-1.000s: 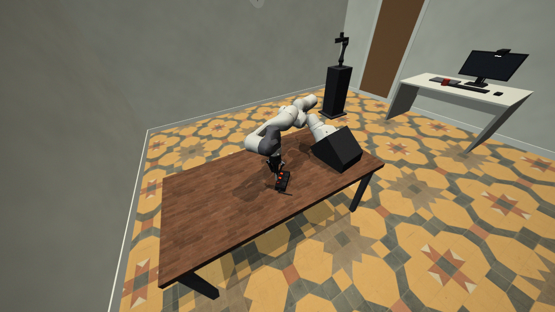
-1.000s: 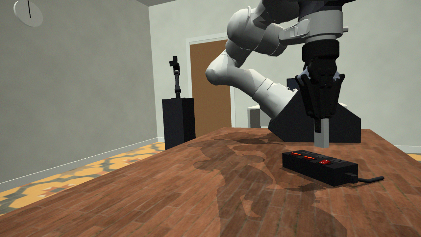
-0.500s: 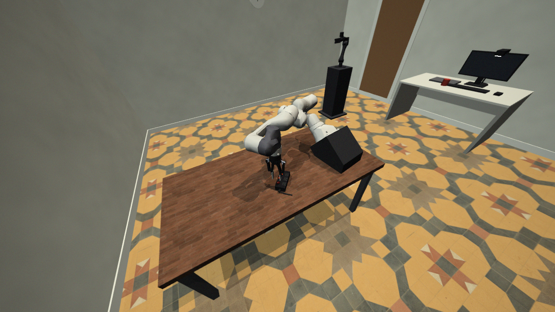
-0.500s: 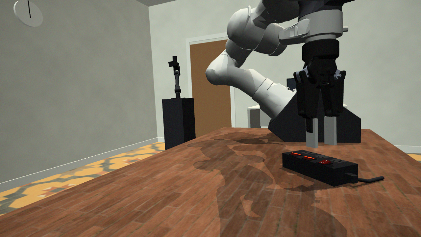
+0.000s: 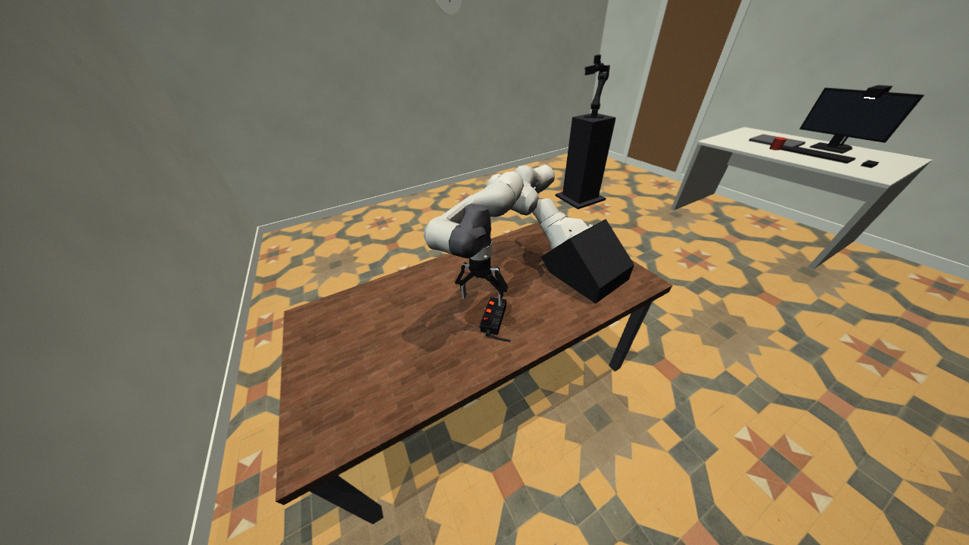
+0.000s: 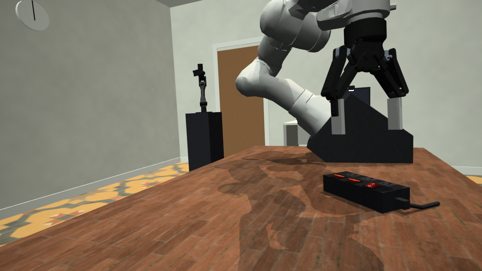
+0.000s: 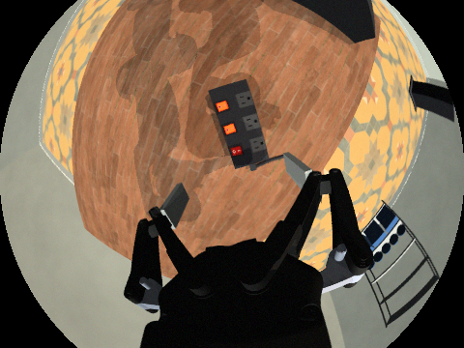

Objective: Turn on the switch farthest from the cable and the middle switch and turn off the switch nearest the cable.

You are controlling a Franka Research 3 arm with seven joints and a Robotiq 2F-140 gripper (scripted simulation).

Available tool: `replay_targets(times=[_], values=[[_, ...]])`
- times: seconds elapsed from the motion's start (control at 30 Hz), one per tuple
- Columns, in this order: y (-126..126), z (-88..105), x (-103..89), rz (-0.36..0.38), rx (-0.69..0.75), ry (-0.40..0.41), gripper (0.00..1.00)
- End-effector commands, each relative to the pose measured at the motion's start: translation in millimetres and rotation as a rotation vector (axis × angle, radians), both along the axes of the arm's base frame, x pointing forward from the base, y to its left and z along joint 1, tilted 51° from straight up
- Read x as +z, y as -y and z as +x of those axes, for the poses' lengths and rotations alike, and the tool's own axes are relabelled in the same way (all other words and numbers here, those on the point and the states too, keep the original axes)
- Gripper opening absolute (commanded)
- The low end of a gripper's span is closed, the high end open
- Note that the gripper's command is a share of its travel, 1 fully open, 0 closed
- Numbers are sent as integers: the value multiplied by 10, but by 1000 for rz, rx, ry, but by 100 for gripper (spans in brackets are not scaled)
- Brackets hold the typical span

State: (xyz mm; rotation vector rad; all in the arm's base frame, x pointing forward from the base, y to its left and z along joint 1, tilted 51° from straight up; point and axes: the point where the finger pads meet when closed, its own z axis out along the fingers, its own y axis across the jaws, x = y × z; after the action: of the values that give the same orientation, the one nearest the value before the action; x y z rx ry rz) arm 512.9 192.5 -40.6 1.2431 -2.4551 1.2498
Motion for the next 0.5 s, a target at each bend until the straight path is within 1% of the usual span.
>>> replay_targets(times=[0.0,0.2,0.47], values=[[-146,-41,118,-38,-32,-31,100],[-262,-71,215,-38,-32,-31,100],[-274,-75,225,-38,-32,-31,100]])
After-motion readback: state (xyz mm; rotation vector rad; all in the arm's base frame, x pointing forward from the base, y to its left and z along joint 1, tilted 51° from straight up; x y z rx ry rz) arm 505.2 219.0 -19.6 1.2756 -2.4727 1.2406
